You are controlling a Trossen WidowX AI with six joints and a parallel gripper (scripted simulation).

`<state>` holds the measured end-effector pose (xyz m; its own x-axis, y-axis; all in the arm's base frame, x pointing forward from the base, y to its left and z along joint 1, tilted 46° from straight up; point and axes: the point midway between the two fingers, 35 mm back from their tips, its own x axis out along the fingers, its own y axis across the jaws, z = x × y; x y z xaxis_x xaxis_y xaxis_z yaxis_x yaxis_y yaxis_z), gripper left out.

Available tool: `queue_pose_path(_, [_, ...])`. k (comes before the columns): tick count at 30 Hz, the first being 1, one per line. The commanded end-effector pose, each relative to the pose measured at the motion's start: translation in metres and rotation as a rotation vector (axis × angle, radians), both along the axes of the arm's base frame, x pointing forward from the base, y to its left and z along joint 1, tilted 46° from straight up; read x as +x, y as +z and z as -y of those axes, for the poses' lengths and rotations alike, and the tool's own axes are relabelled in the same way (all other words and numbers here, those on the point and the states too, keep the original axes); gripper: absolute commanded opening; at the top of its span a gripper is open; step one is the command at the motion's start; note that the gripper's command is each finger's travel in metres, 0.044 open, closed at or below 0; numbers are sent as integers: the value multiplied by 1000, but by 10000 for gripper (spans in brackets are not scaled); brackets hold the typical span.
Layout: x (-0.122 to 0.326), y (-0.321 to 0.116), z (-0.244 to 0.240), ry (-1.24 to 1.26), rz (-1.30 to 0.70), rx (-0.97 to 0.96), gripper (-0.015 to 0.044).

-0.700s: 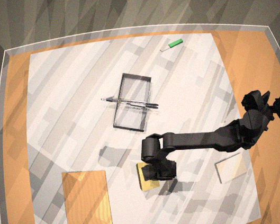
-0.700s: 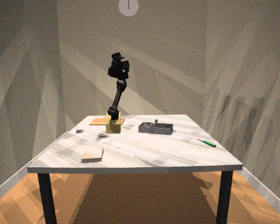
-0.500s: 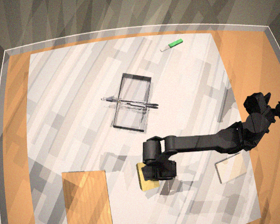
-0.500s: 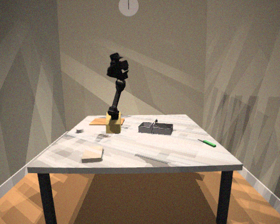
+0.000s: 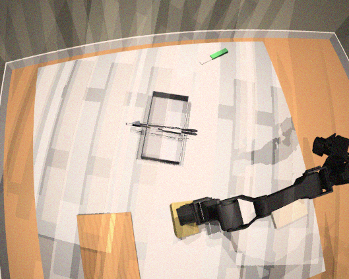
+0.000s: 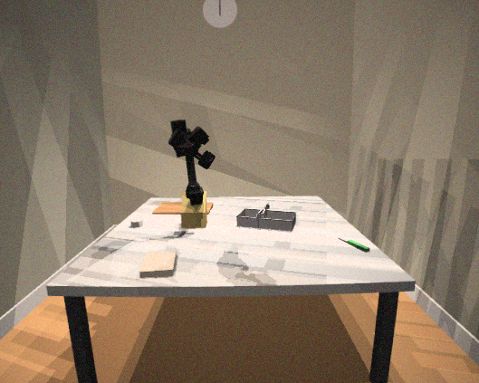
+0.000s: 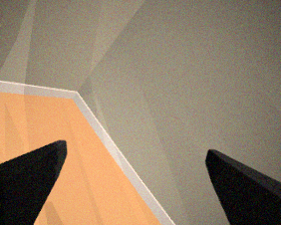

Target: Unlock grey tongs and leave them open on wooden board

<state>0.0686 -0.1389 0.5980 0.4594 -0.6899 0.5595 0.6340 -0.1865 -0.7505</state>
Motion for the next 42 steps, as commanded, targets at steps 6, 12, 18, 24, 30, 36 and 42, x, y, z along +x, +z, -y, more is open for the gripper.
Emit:
queue_pose_path(6, [43, -62, 107, 99, 58, 363, 440])
queue_pose_path(12, [100, -126, 150, 139, -16, 611, 440])
queue_pose_path(18, [170, -205, 165, 157, -177, 842, 440])
queue_pose_path(24, [236, -291, 151, 131, -413, 1023, 440])
queue_pose_path(30, [287, -380, 105, 92, -724, 1127, 440])
queue_pose_path(36, [312, -464, 42, 0, -1116, 1100, 440])
queue_pose_path(42, [309, -540, -26, -119, -1530, 942, 440])
